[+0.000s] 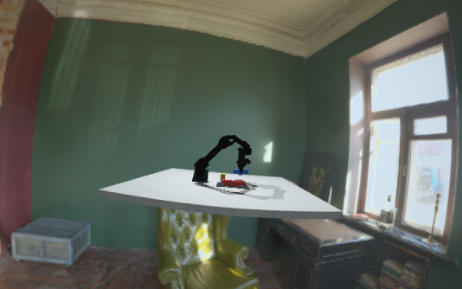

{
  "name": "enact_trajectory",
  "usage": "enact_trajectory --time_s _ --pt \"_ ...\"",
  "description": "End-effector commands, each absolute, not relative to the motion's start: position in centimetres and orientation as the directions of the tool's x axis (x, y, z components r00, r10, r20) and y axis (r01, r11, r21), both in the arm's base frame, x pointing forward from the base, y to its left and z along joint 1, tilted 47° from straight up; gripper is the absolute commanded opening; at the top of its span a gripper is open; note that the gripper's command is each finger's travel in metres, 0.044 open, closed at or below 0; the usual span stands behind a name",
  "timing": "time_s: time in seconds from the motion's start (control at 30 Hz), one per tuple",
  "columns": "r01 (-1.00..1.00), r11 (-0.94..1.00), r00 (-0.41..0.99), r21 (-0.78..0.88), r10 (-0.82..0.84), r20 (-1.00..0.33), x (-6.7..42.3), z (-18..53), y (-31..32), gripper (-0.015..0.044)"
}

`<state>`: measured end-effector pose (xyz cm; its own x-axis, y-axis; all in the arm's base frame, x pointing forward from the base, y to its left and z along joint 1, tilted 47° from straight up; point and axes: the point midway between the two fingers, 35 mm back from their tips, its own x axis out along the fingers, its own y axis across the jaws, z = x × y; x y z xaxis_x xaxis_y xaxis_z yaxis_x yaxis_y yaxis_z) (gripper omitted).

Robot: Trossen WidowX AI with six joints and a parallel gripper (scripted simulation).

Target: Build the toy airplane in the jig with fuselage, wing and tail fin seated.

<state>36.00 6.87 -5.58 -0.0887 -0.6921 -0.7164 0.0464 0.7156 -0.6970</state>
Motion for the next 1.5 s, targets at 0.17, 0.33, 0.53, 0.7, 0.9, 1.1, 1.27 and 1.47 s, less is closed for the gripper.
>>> enact_trajectory --time_s 0.17,0.33,0.53,0.7,0.9,1.1,1.27,1.47 --pt "0.041 0.715 -0.099 -0.698 -0.692 -0.715 36.2 -3.3 9.3 0.0" --pt "0.034 0.71 -0.11 -0.703 -0.697 -0.709 36.1 -2.1 10.3 0.0" --pt "0.026 0.704 -0.123 -0.71 -0.702 -0.701 35.8 -0.6 11.5 0.0" --pt "0.015 0.705 -0.124 -0.709 -0.703 -0.701 35.8 -0.3 11.4 0.0" --pt "-0.081 0.713 -0.124 -0.696 -0.7 -0.703 35.7 1.1 10.1 0.0" --pt "-0.179 0.714 -0.123 -0.676 -0.698 -0.705 35.5 2.5 8.7 0.0" --pt "-0.259 0.71 -0.123 -0.655 -0.697 -0.706 35.3 3.6 7.5 0.0" --pt "-0.354 0.697 -0.122 -0.624 -0.696 -0.708 34.9 4.9 6.0 0.0"
